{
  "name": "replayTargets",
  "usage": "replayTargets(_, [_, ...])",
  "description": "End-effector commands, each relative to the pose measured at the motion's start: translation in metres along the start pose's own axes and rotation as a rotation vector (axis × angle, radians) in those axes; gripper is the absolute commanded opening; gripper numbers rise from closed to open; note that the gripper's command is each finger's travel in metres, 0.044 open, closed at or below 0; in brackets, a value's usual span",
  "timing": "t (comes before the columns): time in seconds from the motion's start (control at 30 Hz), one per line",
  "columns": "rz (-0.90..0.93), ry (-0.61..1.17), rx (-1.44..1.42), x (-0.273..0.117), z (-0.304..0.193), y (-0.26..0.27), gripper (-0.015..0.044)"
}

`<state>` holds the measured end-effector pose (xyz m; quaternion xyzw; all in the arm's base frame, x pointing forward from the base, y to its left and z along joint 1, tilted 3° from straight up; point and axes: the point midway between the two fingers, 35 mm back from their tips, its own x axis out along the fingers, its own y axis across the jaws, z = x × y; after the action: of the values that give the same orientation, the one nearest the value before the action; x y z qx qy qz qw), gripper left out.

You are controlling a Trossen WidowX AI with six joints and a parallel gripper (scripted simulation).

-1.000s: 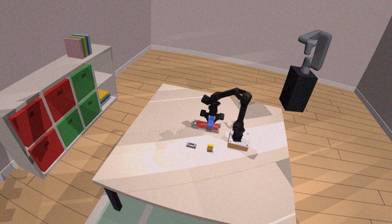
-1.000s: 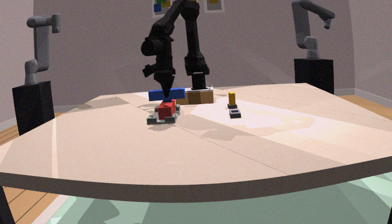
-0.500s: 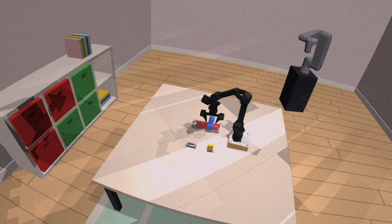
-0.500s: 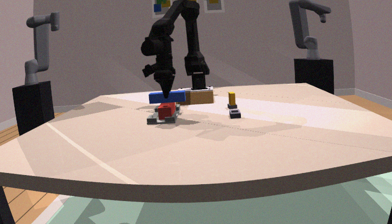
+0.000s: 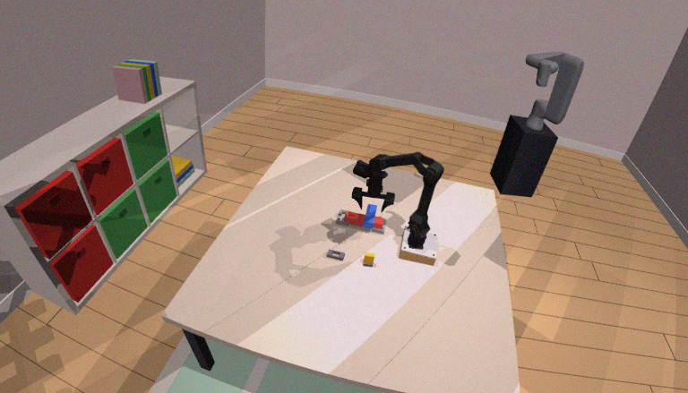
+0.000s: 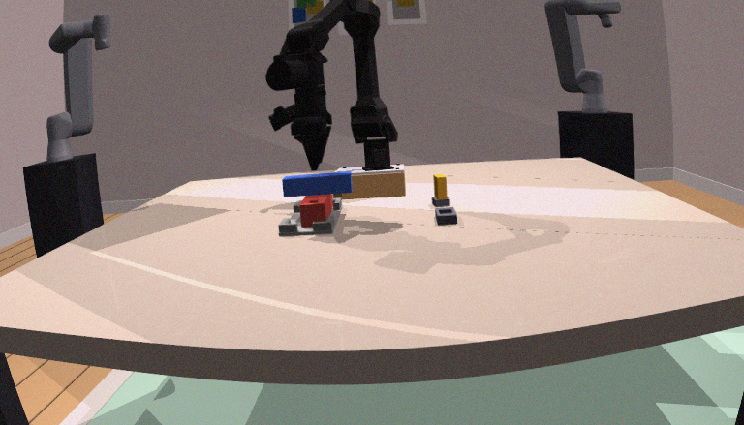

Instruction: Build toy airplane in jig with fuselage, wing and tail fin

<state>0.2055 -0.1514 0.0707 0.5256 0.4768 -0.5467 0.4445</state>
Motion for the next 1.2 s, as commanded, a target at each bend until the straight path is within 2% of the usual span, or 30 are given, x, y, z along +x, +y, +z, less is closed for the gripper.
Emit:
replayTargets(0.0, [0.023, -0.015, 0.004, -0.0501, -0.0002, -0.0002, 0.0440])
replayTargets(0.27, [0.022, -0.016, -0.060, -0.0524, 0.0011, 0.0031, 0.0440])
replayTargets(0.77, [0.007, -0.029, -1.511, -0.0489, 0.0014, 0.0043, 0.0440])
replayTargets(0.83, [0.006, -0.030, -1.617, -0.0486, 0.0015, 0.0044, 0.0440])
replayTargets(1.17, [0.005, -0.030, -1.655, -0.0485, 0.0015, 0.0044, 0.0440])
